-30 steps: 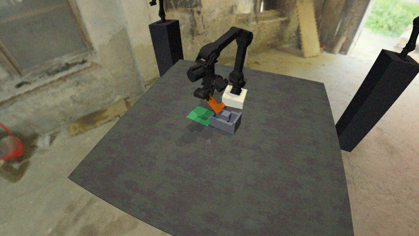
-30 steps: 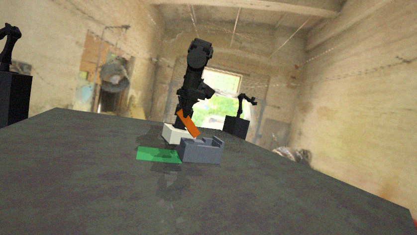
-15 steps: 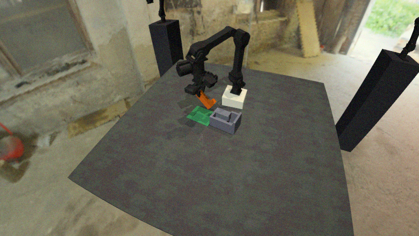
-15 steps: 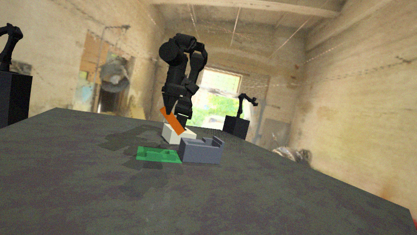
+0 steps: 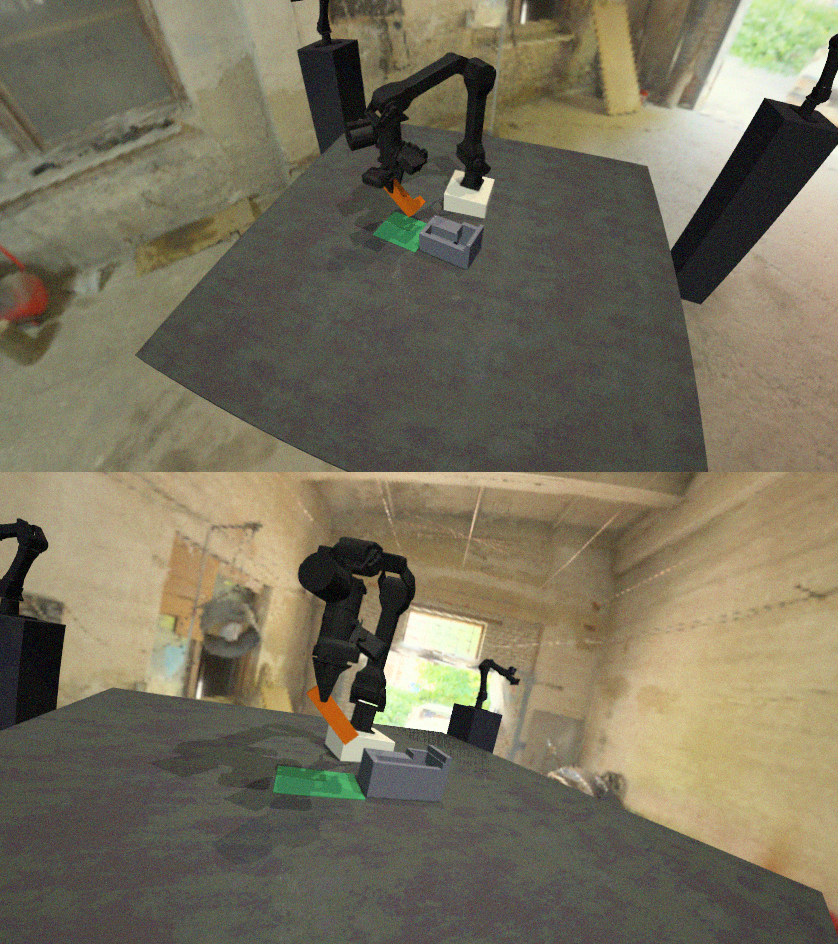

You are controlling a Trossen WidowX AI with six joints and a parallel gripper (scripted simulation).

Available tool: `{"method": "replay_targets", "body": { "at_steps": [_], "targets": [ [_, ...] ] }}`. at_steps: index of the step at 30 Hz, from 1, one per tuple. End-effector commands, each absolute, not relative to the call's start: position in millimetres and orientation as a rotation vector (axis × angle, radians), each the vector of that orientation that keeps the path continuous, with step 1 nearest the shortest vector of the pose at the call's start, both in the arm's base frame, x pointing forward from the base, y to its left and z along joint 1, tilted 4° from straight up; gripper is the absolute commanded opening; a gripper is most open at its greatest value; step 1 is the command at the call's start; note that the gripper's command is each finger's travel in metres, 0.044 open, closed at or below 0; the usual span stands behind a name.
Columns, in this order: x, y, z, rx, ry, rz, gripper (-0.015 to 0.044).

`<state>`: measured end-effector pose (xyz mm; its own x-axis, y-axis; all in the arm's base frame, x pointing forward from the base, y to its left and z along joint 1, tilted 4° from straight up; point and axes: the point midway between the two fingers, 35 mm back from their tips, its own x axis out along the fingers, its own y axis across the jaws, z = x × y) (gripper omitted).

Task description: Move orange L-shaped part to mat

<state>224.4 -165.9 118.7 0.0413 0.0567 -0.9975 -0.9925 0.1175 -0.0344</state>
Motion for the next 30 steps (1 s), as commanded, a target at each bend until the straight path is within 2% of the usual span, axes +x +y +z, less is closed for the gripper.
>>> {"method": "replay_targets", "body": {
  "at_steps": [1,30],
  "targets": [
    [224.1,-166.5,112.4,-1.102,1.193,1.127,0.0],
    [225.9,-164.0,66.8,-1.102,1.193,1.127,0.0]
  ]
}}
